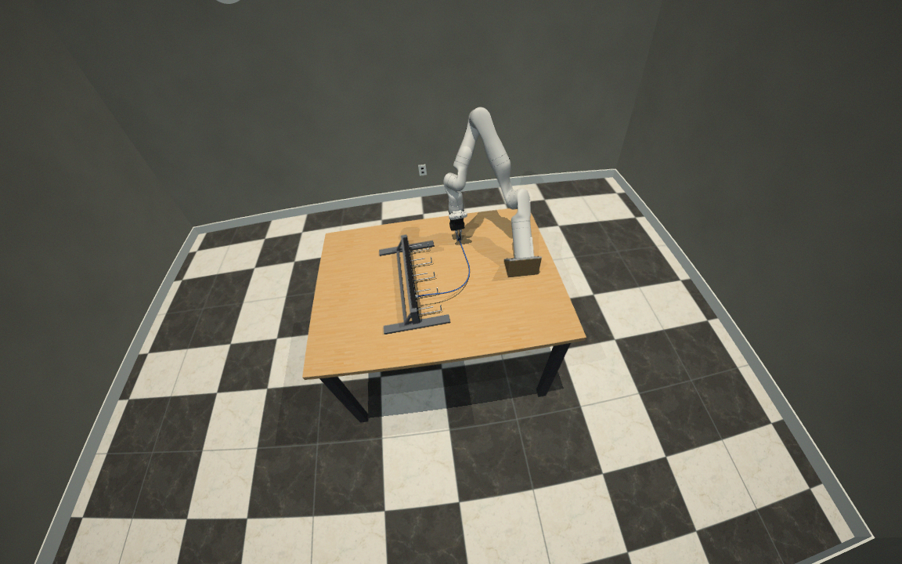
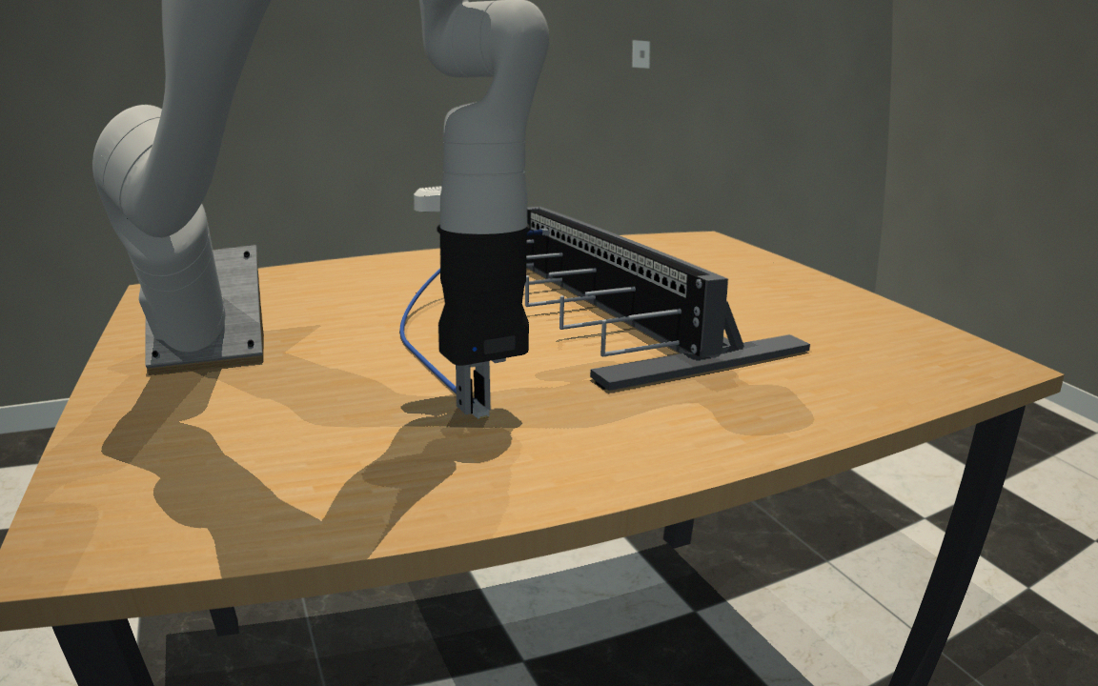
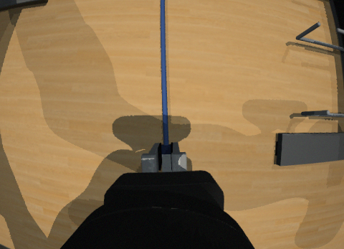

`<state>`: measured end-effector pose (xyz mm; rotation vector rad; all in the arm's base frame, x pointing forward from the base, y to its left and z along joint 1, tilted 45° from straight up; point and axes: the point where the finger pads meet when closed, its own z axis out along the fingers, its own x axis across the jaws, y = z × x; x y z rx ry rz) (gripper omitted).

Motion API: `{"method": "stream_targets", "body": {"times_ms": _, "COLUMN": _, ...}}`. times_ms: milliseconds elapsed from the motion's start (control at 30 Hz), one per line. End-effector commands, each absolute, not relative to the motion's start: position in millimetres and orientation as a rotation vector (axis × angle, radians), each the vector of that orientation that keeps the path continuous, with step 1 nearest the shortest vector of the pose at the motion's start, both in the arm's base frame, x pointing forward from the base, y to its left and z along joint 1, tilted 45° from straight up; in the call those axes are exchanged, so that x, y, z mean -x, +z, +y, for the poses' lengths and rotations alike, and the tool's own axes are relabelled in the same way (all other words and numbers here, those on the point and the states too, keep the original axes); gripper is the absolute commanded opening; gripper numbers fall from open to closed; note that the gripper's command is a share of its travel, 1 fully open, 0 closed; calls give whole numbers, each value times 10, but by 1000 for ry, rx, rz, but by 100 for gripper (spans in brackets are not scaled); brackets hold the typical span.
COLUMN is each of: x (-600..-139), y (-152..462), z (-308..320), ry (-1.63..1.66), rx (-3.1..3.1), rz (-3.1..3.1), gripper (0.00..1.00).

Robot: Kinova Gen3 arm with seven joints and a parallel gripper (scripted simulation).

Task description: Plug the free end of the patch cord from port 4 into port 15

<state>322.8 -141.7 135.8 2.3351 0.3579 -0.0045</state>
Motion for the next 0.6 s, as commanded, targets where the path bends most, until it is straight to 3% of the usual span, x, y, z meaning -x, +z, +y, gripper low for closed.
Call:
{"method": "stream_targets", "body": {"times_ms": 0, "x": -3231, "y": 1359, "z": -1413, "ry": -3, "rx": -2335, "rz": 359, "gripper": 0}}
{"method": "stream_targets", "body": {"times_ms": 567, "x": -3227, "y": 1389, "z": -1384, "ry": -3, "rx": -2335, "rz": 359, "gripper": 0}}
